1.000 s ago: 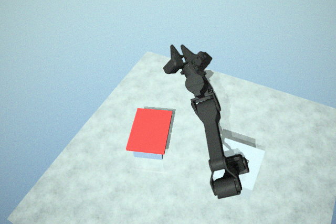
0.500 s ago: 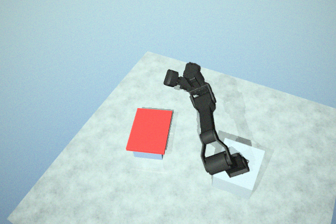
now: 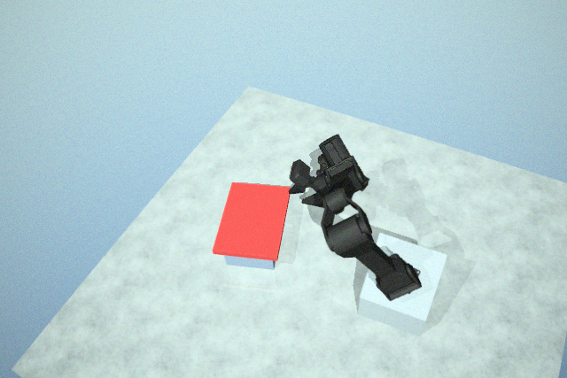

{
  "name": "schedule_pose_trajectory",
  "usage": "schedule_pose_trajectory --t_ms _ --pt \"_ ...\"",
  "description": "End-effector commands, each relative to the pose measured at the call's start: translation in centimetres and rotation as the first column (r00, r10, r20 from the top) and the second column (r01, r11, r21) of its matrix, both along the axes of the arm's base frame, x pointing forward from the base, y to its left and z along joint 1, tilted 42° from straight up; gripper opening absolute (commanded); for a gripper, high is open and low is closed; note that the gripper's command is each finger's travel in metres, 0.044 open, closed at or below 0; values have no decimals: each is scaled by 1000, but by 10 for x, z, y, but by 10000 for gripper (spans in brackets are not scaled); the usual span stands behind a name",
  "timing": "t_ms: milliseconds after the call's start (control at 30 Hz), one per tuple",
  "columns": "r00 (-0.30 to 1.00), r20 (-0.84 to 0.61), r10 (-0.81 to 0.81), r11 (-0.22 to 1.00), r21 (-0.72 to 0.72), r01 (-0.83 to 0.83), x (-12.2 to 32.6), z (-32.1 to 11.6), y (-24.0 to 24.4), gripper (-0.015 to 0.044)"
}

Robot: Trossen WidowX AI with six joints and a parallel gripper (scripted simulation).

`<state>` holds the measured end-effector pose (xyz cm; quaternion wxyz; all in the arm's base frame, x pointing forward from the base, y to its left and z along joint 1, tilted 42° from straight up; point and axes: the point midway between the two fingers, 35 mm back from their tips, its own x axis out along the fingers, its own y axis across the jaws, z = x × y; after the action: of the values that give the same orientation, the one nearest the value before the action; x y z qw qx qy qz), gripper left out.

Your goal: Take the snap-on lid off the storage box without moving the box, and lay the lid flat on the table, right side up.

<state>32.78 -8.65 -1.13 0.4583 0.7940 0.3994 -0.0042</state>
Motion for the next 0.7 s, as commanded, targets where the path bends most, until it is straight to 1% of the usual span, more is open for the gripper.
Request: schedule_pose_trajectory --t_ms 0,167,233,333,533,667 --pt "1000 -3 26 997 68 -26 -6 -3 12 235" --pt "1000 -3 26 997 68 -26 -6 -3 12 235" --pt "1000 4 17 999 45 -17 -3 0 7 235" --pt "1000 -3 26 997 68 -25 -6 -4 13 235" --pt "1000 -4 26 997 69 -26 -10 -42 46 235" --pt "1000 -3 26 997 71 -26 -11 -46 50 235"
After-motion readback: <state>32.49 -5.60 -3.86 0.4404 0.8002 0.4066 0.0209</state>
